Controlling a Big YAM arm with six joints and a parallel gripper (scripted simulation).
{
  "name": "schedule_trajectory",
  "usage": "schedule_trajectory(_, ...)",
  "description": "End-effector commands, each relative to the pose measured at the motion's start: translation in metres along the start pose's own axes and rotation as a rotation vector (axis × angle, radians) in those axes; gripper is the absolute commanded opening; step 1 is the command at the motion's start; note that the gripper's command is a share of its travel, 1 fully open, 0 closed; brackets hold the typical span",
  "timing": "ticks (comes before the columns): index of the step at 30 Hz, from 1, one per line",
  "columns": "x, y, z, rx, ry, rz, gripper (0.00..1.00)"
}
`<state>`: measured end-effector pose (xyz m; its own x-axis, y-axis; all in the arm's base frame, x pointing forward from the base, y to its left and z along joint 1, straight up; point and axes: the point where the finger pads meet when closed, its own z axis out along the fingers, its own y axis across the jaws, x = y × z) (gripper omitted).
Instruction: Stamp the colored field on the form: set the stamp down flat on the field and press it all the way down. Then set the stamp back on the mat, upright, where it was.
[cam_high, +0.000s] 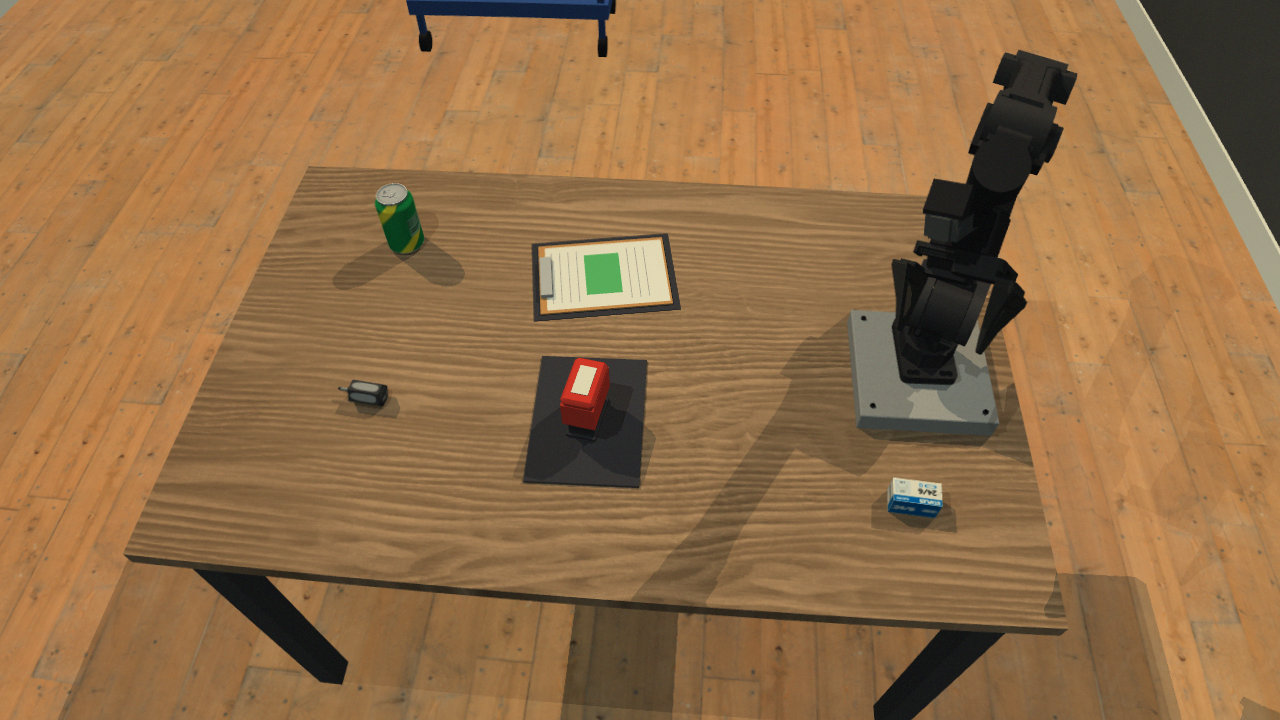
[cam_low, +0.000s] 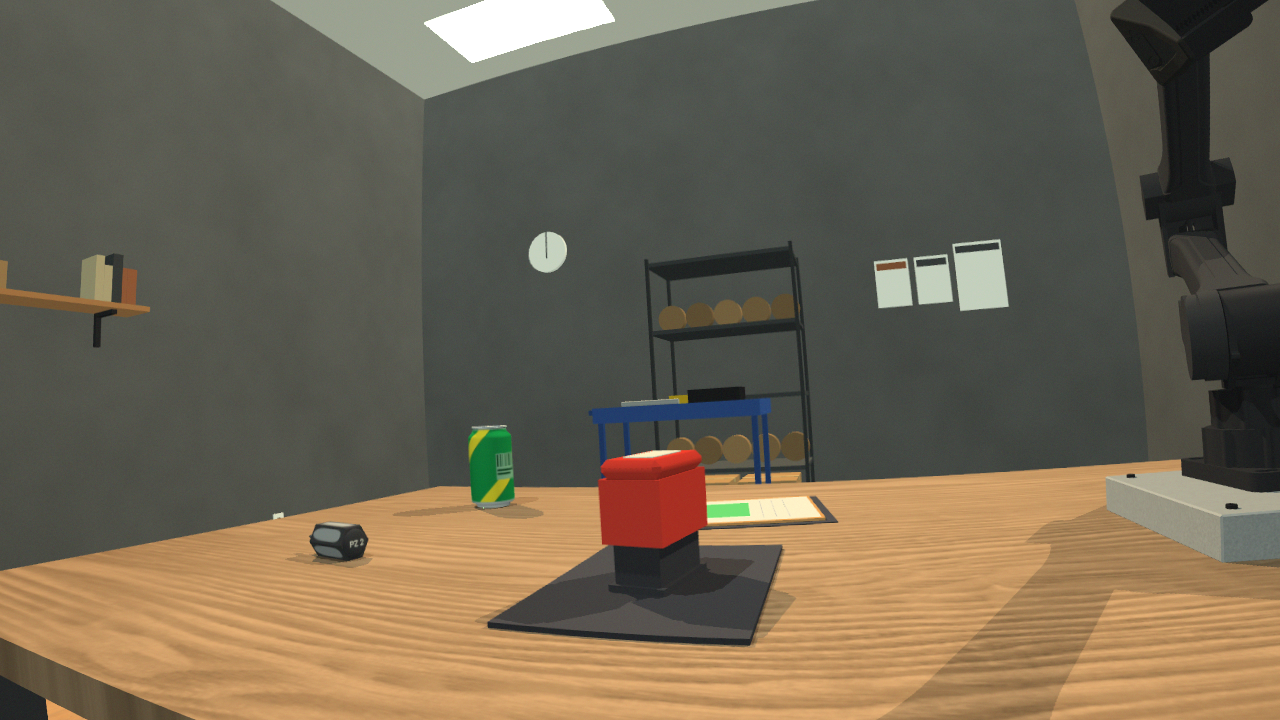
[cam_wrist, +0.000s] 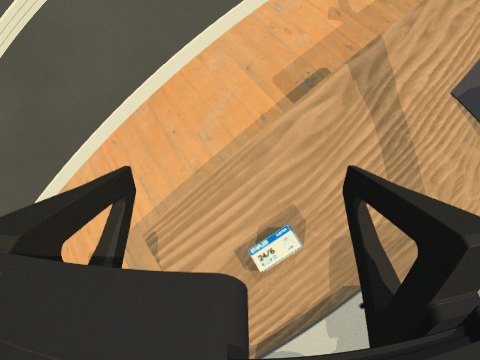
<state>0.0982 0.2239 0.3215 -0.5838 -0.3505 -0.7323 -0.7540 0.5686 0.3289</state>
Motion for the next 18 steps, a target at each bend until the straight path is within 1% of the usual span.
schedule_trajectory(1,-0.003,0.001,-0.002,-0.003,-0.006,0.0,1.0)
schedule_trajectory(17,-0.003,0.001,-0.002,-0.003,-0.006,0.0,1.0)
schedule_trajectory(18,-0.015,0.007,-0.011,-0.014,-0.036,-0.002,1.0)
